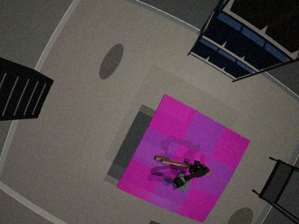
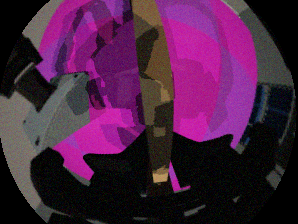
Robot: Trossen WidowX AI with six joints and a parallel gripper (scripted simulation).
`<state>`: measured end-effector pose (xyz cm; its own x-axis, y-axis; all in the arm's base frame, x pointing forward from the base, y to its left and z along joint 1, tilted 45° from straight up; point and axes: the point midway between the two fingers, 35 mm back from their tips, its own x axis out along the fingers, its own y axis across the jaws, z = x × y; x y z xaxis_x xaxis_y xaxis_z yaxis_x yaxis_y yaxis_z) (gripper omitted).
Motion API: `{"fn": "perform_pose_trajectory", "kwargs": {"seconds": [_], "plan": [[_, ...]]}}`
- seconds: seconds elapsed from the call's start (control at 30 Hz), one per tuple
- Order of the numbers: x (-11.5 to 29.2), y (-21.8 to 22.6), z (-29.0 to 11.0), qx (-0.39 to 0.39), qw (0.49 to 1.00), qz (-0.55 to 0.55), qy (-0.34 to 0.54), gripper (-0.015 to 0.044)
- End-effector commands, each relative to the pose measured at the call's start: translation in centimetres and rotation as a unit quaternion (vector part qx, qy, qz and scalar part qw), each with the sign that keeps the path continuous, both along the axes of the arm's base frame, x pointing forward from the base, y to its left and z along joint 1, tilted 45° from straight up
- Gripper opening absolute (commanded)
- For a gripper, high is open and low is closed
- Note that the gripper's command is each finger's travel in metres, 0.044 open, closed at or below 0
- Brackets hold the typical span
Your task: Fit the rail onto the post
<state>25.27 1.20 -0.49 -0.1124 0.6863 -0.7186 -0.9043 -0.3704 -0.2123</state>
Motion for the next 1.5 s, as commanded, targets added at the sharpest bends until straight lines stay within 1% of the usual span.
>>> {"fn": "perform_pose_trajectory", "kwargs": {"seconds": [0.0, 1.47], "plan": [[0.03, -0.08, 0.22, 0.0, 1.0, -0.002, 0.0, 0.0], [-0.07, 0.15, 0.33, 0.0, 1.0, -0.002, 0.0, 0.0]]}}
